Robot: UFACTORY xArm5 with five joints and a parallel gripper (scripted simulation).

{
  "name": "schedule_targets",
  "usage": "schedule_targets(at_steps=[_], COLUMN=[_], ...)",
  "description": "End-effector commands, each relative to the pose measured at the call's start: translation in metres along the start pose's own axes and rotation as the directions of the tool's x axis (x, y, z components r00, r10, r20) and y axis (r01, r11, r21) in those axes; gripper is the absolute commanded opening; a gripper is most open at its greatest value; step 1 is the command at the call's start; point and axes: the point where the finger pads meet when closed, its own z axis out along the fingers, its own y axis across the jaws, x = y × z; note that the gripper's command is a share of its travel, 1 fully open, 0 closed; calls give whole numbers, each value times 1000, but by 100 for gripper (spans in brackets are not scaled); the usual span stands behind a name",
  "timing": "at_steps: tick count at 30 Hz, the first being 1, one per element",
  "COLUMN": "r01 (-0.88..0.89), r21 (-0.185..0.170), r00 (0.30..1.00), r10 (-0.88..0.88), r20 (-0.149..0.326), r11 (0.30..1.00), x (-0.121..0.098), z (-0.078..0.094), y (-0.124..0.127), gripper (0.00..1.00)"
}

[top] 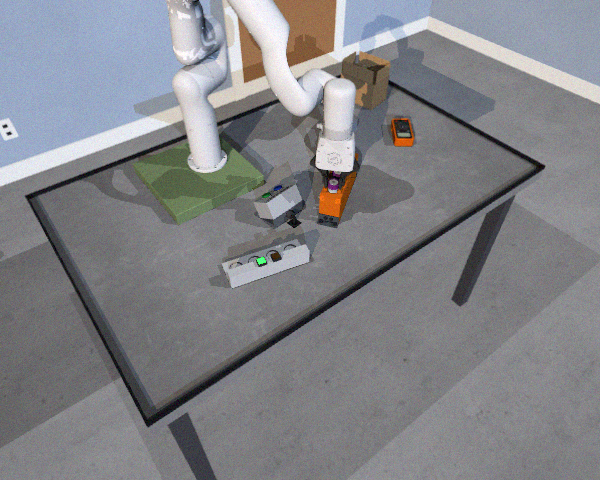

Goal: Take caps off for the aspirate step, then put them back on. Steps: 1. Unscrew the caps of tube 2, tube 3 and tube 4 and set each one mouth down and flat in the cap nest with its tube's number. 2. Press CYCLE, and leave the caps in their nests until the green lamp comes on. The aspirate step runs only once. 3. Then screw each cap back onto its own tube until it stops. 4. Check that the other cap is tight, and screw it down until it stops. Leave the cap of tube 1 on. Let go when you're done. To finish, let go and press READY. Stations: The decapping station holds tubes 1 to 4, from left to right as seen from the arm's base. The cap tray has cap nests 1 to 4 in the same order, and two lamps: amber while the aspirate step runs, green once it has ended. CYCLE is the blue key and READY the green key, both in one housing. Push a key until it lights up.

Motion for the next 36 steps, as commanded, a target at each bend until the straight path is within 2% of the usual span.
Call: schedule_targets(at_steps=[1, 6, 12, 21, 22, 32, 34, 36], r01=[-165, -295, -479, -495, -495, -495, -424, -424], r21=[-3, -3, -3, -3, -3, -3, -3, -3], r00=[986, 956, 878, 869, 869, 869, 906, 906], r10=[165, 295, 479, 495, 495, 495, 424, 424], r20=[-1, -2, -2, -2, -2, -2, -2, -2], r11=[986, 956, 878, 869, 869, 869, 906, 906], x=[0, 0, 0, 0, 0, 0, 0, 0], z=[-1, 0, 0, 0, 0, 0, -1, -1], y=[1, 1, 1, 1, 1, 1, 1, 1], gripper=[0, 0, 0, 0, 46, 46, 46, 46])
